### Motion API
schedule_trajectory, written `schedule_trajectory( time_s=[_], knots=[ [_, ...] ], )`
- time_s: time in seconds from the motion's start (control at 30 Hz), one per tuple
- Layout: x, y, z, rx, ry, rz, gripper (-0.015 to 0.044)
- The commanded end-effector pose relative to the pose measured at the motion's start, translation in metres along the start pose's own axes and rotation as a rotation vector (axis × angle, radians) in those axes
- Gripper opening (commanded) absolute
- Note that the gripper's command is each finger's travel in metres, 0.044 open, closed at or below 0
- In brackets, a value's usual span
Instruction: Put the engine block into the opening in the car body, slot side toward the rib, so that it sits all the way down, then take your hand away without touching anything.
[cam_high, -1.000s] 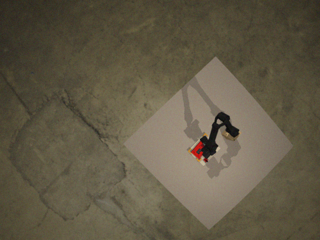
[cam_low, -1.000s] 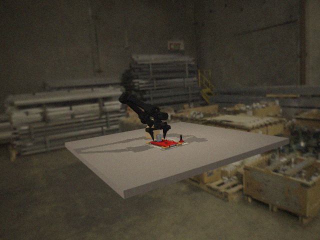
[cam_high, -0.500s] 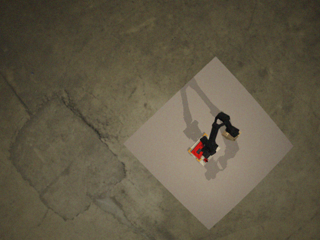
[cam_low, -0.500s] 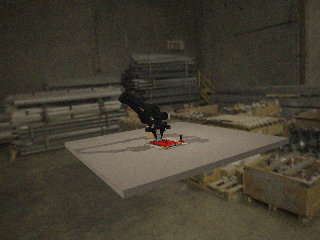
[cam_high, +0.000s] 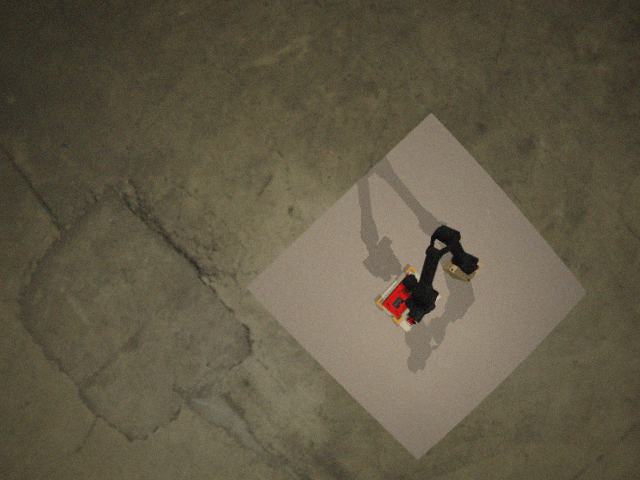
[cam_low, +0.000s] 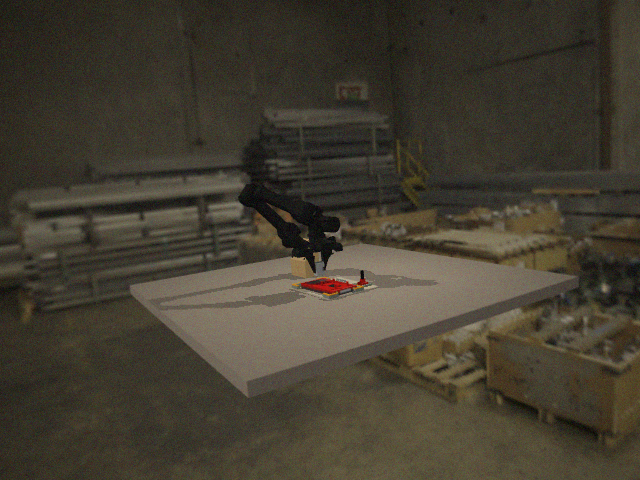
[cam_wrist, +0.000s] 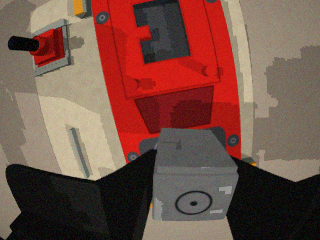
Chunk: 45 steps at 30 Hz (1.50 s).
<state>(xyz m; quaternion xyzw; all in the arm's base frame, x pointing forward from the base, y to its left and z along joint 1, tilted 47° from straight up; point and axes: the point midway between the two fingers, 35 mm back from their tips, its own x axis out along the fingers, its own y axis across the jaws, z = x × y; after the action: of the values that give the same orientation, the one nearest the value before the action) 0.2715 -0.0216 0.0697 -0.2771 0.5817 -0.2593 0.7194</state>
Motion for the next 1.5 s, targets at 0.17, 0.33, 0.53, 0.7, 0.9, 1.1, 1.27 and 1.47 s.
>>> schedule_trajectory(
  time_s=[0.17,0.33,0.53,0.7,0.9,1.1,1.27,1.47],
  knots=[
    [-0.027,0.005,0.003,0.004,-0.003,0.012,0.0],
    [-0.042,0.007,0.002,0.003,-0.002,0.013,0.0],
    [-0.061,0.008,0.0,0.003,-0.001,0.011,0.0],
    [-0.077,0.008,-0.002,0.003,-0.001,0.007,0.0],
    [-0.096,0.006,-0.006,0.004,-0.001,0.0,0.0],
    [-0.106,0.005,-0.008,0.003,-0.002,-0.006,0.0],
    [-0.099,0.006,-0.007,-0.07,-0.002,-0.005,0.0],
    [-0.093,0.006,-0.007,-0.228,-0.002,-0.005,0.0]
  ],
)
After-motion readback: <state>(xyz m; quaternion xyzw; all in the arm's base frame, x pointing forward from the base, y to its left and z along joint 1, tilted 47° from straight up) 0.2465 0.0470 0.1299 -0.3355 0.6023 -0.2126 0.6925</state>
